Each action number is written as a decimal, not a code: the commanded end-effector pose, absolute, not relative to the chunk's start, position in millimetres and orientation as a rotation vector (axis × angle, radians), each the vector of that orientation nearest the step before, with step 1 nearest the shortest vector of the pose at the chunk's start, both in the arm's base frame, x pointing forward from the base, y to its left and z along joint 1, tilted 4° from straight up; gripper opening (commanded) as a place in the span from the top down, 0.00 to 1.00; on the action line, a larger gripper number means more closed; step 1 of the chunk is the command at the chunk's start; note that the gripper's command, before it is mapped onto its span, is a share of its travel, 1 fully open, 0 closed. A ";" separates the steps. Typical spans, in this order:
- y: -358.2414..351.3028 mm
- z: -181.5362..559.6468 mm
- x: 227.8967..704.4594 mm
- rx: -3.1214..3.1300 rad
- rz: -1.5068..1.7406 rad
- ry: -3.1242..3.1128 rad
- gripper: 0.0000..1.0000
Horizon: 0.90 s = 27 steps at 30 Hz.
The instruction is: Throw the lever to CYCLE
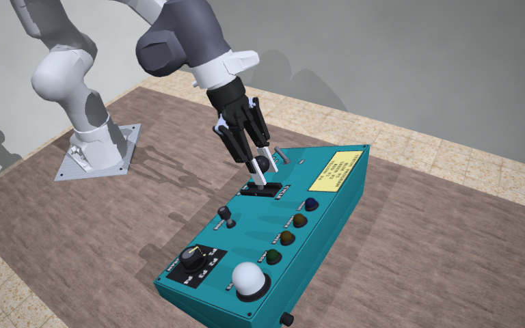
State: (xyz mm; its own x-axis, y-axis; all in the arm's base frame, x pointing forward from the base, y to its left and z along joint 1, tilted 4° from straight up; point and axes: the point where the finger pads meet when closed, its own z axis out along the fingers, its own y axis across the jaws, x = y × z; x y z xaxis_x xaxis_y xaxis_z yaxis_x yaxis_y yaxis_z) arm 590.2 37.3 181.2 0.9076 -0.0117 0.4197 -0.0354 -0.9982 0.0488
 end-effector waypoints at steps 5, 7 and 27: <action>37.6 182.0 591.2 3.012 0.663 -0.020 1.00; 37.6 182.0 591.2 3.012 0.663 -0.020 1.00; 37.6 182.0 591.2 3.012 0.663 -0.020 0.56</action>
